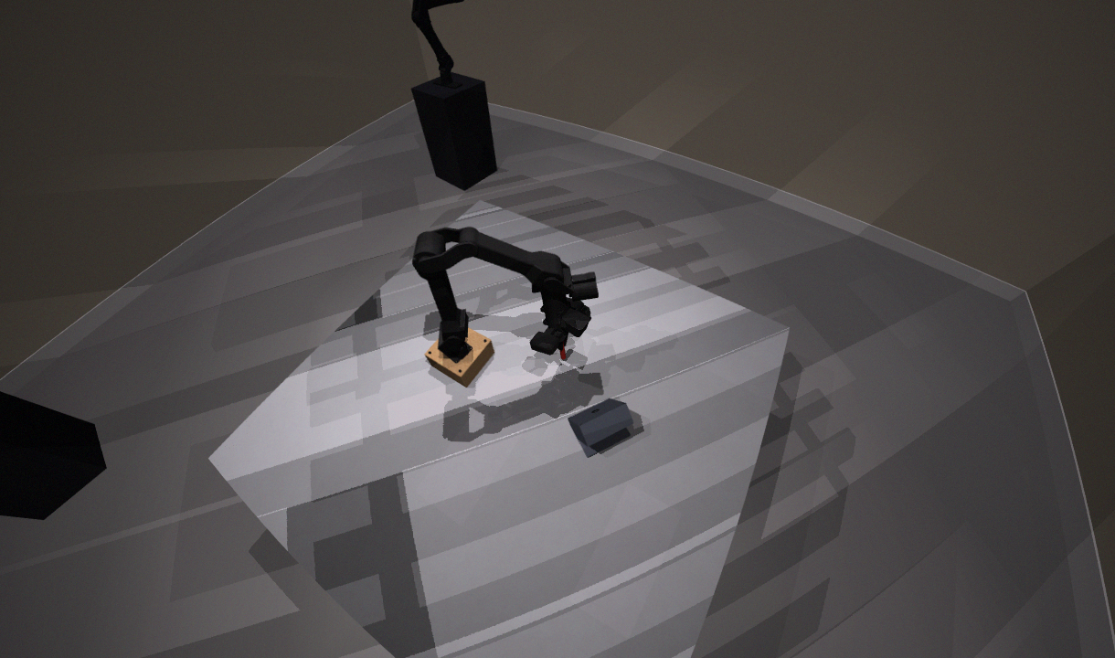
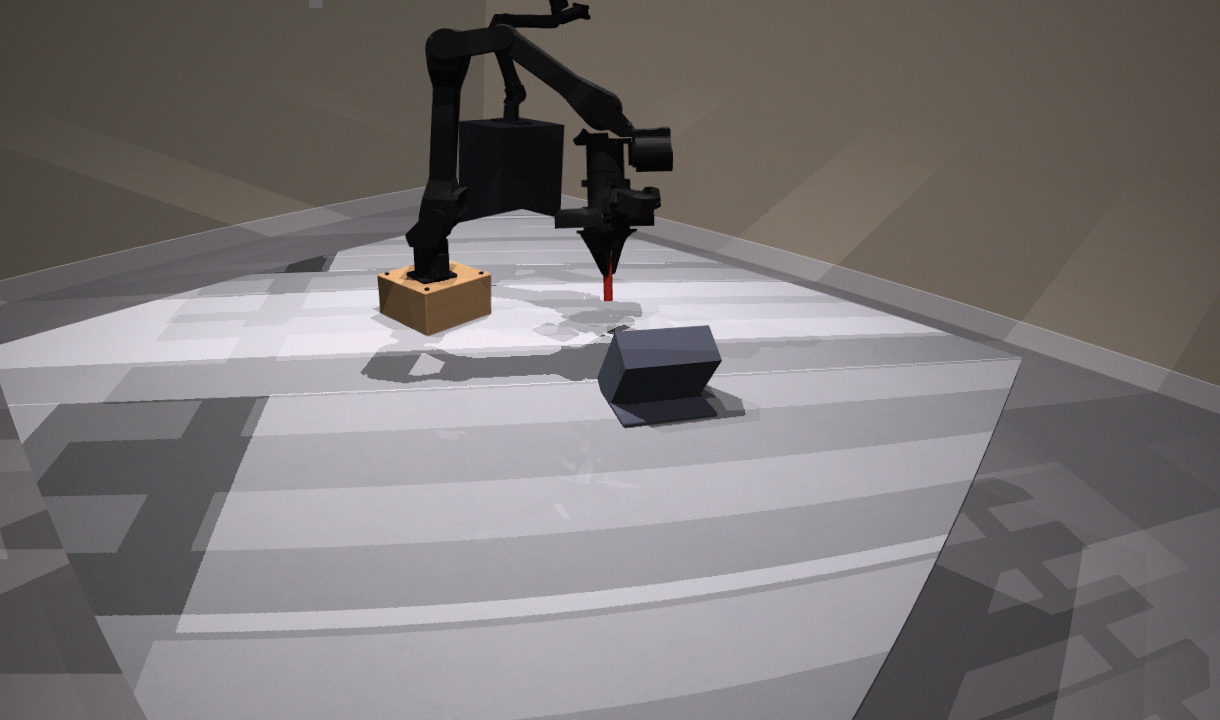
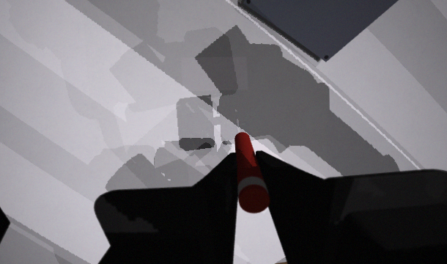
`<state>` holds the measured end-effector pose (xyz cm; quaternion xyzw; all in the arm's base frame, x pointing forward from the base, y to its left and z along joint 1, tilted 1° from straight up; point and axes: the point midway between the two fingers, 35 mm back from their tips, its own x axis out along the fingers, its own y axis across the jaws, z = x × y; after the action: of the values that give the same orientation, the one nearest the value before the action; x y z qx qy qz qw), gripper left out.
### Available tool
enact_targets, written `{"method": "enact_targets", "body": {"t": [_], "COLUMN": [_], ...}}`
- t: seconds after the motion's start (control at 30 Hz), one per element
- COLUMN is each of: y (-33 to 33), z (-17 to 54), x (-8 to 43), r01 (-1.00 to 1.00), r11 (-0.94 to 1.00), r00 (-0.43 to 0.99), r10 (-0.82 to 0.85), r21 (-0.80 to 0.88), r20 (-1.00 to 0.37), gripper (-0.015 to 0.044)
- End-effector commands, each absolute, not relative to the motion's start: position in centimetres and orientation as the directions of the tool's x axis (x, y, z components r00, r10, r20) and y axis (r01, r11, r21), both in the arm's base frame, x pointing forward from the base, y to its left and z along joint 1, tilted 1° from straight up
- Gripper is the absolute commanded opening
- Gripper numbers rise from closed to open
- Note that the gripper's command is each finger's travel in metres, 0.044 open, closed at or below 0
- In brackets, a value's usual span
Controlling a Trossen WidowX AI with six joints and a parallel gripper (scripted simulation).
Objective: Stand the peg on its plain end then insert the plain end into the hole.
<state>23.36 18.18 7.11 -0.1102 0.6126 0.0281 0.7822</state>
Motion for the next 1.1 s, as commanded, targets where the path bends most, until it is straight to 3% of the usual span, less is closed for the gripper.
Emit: {"method": "enact_targets", "body": {"t": [0.0,1.07], "y": [18.0,17.3], "z": [6.7,6.2], "x": [23.6,26.6], "r01": [-0.192,-0.178], "r11": [0.966,0.906], "r00": [0.277,0.549], "r10": [-0.116,-0.232], "r21": [-0.173,-0.384], "r20": [-0.954,-0.803], "gripper": [0.0,0.0]}}
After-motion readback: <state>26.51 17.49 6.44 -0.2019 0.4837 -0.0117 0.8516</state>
